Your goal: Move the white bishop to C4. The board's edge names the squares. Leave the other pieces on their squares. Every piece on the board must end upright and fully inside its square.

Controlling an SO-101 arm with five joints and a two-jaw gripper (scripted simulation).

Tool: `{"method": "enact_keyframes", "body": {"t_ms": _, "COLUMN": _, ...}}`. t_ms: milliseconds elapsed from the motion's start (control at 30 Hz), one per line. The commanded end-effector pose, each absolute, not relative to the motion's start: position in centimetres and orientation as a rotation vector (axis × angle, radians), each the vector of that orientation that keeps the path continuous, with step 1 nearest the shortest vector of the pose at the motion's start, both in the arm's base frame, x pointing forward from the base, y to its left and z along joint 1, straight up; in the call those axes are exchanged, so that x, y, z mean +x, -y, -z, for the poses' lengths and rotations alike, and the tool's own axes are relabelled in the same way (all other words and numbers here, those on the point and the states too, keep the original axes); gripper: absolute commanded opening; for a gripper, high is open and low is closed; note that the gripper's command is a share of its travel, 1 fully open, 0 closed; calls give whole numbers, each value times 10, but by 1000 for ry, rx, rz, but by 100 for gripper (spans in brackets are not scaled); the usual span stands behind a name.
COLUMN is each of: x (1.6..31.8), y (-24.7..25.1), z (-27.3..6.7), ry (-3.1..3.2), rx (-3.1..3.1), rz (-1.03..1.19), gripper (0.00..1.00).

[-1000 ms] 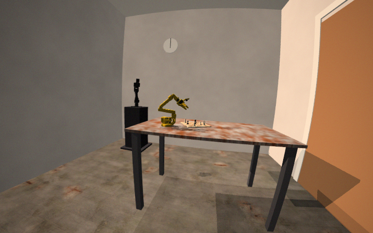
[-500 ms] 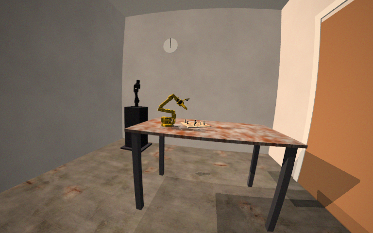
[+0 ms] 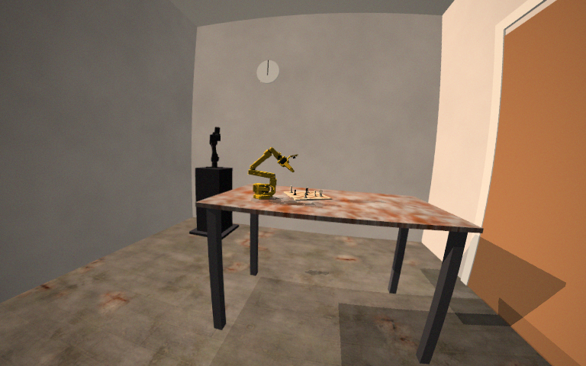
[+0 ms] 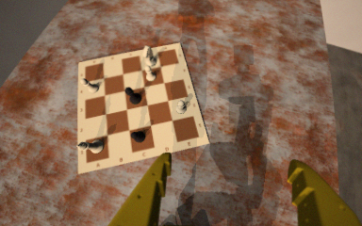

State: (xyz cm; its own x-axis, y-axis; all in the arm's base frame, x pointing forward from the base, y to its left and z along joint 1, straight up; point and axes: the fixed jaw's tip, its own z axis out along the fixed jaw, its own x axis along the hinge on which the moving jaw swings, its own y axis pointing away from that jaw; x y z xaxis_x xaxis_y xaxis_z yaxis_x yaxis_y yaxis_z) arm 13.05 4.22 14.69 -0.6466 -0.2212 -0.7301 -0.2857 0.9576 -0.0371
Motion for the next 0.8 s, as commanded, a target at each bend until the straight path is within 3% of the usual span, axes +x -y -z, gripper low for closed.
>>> {"method": "enact_keyframes", "body": {"t_ms": 0, "x": 129, "y": -41, "z": -142, "ry": -2323, "rx": -336, "rz": -102, "gripper": 40}}
{"method": "enact_keyframes", "body": {"t_ms": 767, "x": 131, "y": -42, "z": -146, "ry": -2330, "rx": -347, "rz": -105, "gripper": 39}}
